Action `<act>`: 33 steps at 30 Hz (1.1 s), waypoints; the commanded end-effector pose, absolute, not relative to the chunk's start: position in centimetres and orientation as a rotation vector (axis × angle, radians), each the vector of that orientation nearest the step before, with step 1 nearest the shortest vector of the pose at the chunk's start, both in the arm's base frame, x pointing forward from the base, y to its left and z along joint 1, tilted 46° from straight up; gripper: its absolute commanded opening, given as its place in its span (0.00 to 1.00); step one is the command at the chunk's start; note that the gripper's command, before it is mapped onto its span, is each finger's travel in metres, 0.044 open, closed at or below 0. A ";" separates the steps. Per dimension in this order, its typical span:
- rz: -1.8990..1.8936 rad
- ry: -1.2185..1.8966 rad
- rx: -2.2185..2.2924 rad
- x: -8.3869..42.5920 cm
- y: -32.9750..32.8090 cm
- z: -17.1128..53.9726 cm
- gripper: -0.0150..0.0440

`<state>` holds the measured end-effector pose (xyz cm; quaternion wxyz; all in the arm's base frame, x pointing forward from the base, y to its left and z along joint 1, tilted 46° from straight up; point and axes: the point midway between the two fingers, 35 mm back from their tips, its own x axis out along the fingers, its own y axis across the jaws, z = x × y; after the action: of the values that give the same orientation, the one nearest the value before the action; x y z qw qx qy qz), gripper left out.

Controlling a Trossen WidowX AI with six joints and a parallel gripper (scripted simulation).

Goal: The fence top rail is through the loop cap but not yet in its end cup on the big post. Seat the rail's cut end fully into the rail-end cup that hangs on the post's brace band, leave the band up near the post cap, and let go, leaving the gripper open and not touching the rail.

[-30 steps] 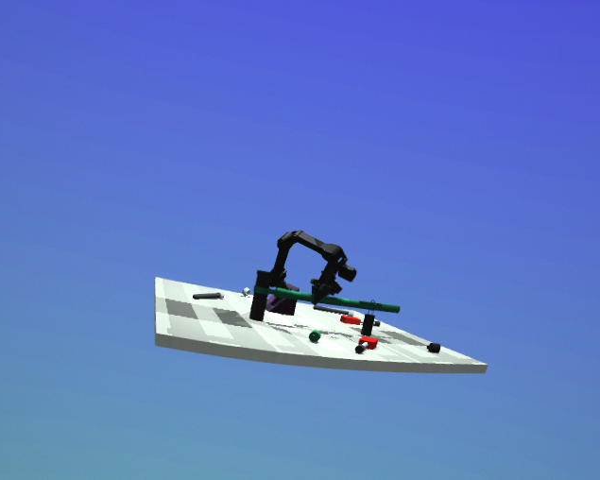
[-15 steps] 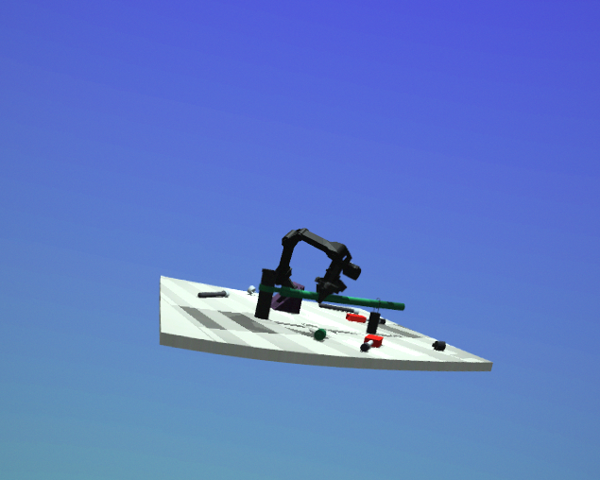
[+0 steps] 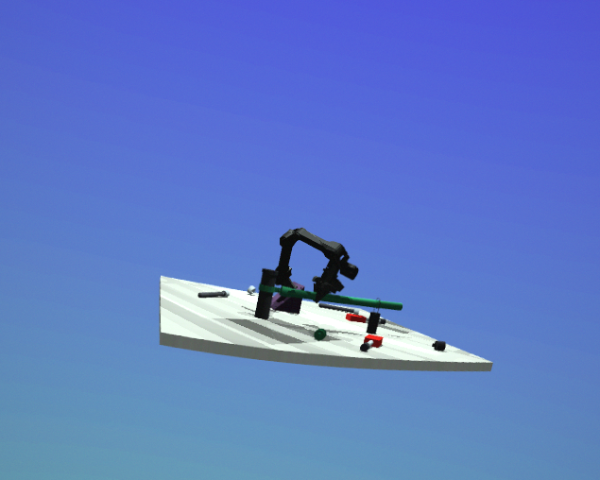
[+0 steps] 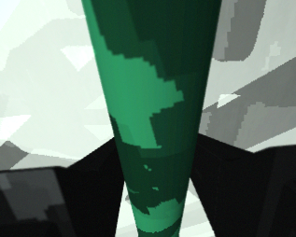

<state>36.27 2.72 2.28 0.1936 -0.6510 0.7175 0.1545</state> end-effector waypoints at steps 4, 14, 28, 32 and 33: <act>0.428 2.000 -1.837 36.3 2.4 3.4 0.25; 0.427 2.000 -1.837 36.3 2.0 4.1 0.25; 0.435 2.016 -1.825 36.2 1.9 3.4 0.34; 0.435 2.016 -1.825 36.2 1.9 3.4 0.52; 0.435 2.016 -1.825 36.2 1.9 3.4 0.57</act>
<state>36.17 1.80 3.40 0.1919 -0.6497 0.7190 0.1556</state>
